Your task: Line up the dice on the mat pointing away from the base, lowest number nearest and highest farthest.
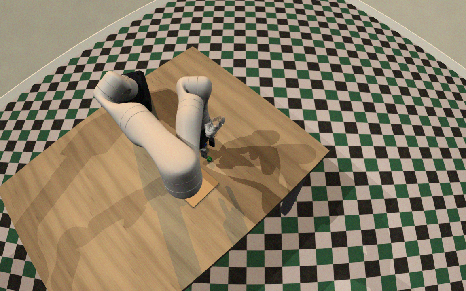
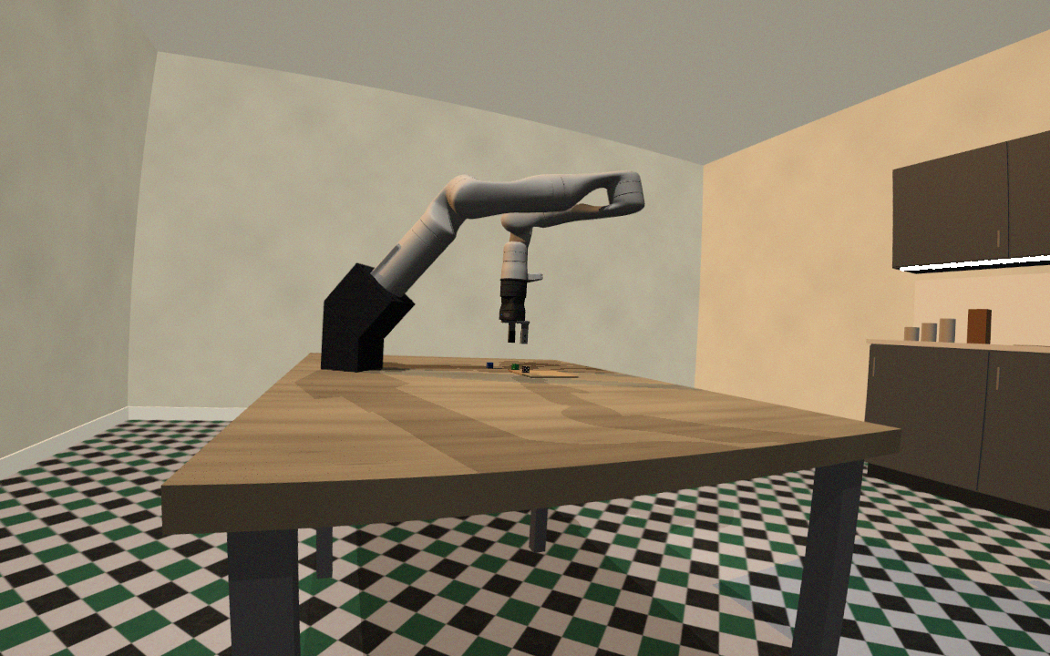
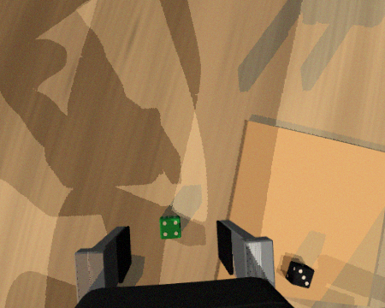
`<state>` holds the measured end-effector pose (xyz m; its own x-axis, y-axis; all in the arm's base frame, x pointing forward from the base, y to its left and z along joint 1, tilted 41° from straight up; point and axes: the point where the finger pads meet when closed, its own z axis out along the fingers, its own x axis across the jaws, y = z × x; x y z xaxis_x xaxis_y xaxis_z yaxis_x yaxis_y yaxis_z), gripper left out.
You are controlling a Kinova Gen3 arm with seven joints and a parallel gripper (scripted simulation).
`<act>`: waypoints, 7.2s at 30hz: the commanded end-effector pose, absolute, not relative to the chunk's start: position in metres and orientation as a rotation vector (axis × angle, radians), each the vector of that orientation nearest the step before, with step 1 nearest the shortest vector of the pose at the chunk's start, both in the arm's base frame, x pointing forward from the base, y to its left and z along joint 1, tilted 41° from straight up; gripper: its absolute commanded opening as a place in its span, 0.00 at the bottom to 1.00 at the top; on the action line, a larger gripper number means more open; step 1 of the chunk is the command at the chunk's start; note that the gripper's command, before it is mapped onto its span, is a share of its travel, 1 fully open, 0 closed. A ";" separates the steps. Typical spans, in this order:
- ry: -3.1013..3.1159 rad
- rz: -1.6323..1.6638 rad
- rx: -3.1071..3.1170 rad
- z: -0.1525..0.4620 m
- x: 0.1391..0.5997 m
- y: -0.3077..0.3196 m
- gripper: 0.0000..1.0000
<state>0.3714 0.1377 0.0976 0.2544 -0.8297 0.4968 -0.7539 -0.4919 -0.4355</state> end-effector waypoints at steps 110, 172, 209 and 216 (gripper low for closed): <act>1.518 -1.060 -2.401 0.057 0.402 0.125 0.64; 1.518 -1.060 -2.401 0.057 0.402 0.125 0.64; 1.518 -1.060 -2.401 0.051 0.407 0.123 0.64; 1.518 -1.060 -2.401 0.044 0.412 0.121 0.64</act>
